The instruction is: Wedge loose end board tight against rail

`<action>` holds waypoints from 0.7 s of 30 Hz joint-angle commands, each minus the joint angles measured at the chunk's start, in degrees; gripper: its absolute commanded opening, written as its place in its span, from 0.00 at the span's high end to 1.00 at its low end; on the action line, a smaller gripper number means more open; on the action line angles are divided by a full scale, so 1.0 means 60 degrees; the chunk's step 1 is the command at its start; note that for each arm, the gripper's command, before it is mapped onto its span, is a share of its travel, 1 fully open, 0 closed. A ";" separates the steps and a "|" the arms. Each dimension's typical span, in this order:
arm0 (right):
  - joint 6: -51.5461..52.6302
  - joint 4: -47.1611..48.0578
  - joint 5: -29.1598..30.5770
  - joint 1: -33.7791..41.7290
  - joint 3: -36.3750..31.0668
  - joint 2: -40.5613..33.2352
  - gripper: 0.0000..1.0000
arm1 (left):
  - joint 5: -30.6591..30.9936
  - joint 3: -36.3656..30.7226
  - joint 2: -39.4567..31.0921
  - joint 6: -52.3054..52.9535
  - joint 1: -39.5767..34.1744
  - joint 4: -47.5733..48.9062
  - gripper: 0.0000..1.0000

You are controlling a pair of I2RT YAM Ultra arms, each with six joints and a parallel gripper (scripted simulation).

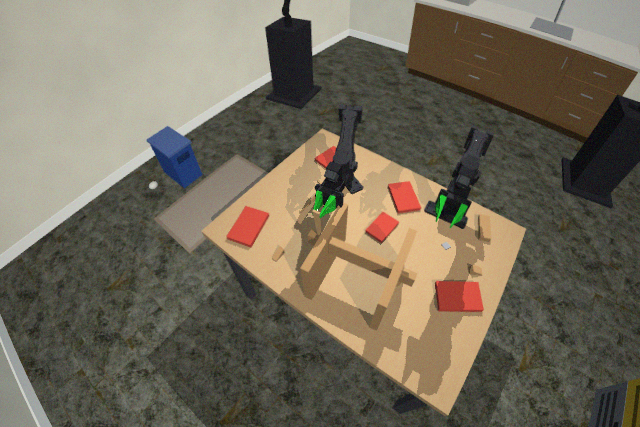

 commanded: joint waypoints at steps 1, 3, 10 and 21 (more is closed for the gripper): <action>0.0063 0.0411 -0.0037 -0.0038 -0.0031 -0.0093 0.97 | -0.0043 0.0058 -0.0005 0.0052 -0.0100 0.0030 0.56; 0.0066 0.0508 -0.0021 -0.0046 -0.0035 -0.0242 0.97 | -0.0043 0.0058 -0.0005 0.0052 -0.0100 0.0030 0.56; 0.0066 0.0764 -0.0020 -0.0071 -0.0295 -0.0134 0.97 | -0.0042 0.0058 -0.0005 0.0052 -0.0100 0.0030 0.56; 0.0060 0.0868 -0.0020 -0.0104 -0.0107 -0.0204 0.97 | -0.0042 0.0058 -0.0005 0.0052 -0.0100 0.0030 0.56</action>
